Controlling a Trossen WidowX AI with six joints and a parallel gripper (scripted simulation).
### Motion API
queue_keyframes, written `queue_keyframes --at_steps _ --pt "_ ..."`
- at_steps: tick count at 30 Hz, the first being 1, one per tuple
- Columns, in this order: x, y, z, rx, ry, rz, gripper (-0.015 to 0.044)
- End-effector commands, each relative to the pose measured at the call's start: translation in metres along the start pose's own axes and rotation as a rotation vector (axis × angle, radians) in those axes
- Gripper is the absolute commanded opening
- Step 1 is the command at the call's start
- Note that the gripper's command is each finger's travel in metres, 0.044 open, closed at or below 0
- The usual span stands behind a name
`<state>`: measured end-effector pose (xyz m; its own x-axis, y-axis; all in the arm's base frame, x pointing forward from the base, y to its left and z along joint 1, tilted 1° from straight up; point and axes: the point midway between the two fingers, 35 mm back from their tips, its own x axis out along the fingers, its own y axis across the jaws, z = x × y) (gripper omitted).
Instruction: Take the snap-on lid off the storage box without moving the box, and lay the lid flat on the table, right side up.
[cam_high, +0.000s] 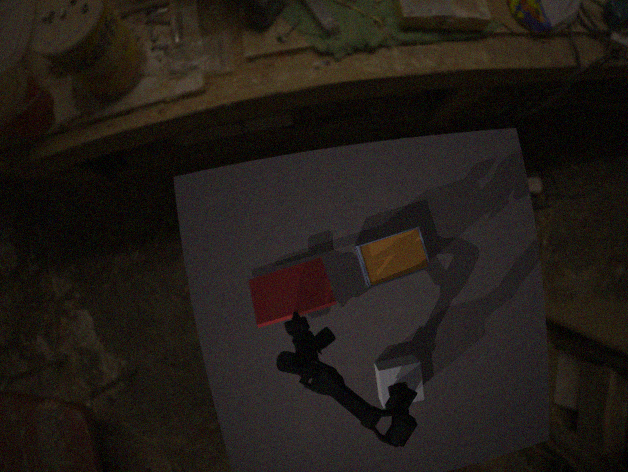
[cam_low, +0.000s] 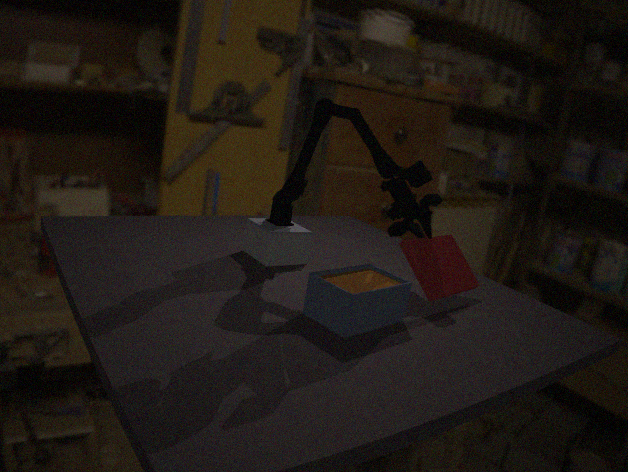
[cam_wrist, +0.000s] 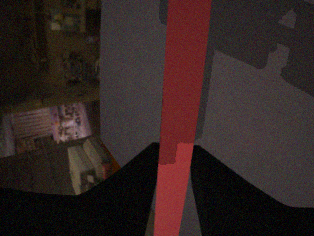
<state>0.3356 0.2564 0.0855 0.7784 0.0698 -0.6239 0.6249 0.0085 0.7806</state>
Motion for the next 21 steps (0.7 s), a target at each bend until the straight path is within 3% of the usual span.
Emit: queue_keyframes --at_steps 1,21 --pt "0.002 -0.001 0.0 0.002 -0.003 0.005 0.0" --pt "0.013 -0.014 0.0 0.002 -0.003 0.005 0.0"
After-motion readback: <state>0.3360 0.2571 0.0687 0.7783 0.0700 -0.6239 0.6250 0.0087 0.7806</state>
